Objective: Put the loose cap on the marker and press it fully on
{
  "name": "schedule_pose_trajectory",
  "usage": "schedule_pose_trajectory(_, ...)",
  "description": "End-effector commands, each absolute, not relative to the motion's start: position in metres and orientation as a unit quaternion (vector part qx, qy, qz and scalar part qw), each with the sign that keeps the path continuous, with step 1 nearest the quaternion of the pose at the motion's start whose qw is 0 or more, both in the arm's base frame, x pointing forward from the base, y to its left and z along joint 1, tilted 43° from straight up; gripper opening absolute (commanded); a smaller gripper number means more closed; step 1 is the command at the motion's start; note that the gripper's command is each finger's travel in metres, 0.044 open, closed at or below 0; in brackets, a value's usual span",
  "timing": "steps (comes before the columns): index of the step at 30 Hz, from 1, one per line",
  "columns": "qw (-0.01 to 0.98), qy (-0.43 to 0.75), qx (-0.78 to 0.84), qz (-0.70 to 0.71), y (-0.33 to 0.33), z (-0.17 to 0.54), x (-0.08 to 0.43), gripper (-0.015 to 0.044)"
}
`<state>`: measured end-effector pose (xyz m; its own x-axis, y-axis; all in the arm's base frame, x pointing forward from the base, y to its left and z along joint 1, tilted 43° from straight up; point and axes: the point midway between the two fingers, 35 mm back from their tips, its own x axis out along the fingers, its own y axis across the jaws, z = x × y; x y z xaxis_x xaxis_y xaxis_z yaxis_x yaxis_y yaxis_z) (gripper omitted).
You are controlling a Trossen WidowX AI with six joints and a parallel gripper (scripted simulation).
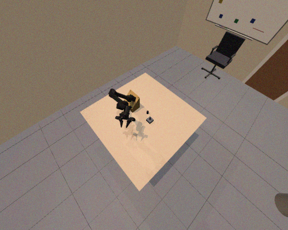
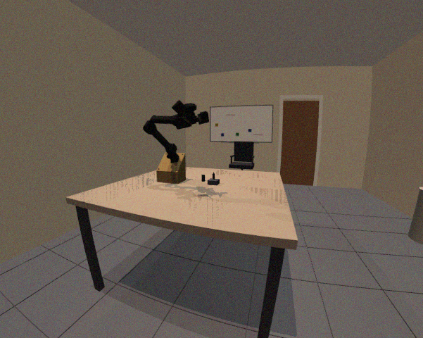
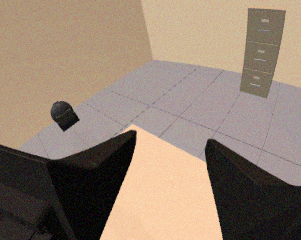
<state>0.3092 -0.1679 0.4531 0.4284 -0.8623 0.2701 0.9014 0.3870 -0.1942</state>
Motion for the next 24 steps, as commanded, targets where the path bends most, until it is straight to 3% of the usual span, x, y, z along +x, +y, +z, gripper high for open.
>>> schedule_pose_trajectory(1,0.871,-0.018,-0.108,-0.478,-0.154,0.395,0.356,0.0239)
schedule_pose_trajectory(12,0.908,0.126,0.032,-0.399,-0.104,0.236,0.417,0.0239)
schedule_pose_trajectory(24,0.842,0.298,0.161,-0.420,-0.046,0.069,0.389,0.0239)
